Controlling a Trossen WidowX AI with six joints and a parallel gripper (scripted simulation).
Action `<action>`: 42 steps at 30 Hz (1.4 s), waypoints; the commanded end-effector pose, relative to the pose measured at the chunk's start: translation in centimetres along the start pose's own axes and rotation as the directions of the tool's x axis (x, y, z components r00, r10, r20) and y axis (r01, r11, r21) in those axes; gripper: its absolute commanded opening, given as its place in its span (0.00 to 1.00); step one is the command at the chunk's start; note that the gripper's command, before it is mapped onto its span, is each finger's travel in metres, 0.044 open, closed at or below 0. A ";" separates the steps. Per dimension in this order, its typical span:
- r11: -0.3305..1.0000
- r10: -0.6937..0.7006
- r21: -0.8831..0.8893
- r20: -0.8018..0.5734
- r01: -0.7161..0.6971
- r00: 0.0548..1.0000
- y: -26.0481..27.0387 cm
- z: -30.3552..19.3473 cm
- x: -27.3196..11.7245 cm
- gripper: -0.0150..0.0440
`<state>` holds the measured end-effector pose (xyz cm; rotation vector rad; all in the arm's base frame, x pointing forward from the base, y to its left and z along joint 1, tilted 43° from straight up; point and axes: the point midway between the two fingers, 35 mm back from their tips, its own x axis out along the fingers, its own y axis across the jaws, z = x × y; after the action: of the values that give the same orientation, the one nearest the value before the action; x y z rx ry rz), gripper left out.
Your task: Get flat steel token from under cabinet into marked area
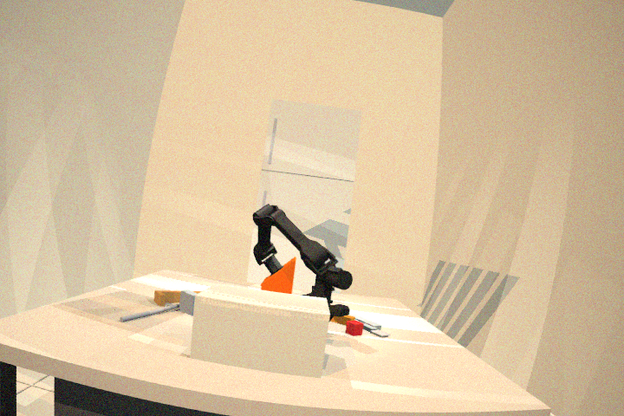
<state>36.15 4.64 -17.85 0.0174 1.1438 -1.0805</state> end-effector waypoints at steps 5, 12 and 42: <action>1.000 0.000 0.004 0.002 0.000 1.000 -0.1 1.2 0.0 0.25; 1.000 0.000 0.004 0.002 0.000 1.000 -0.6 1.2 0.1 0.25; 1.000 0.000 0.003 0.001 0.000 1.000 -2.0 -0.8 0.2 0.25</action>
<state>35.00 3.38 -16.83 0.0271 1.1381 -1.0833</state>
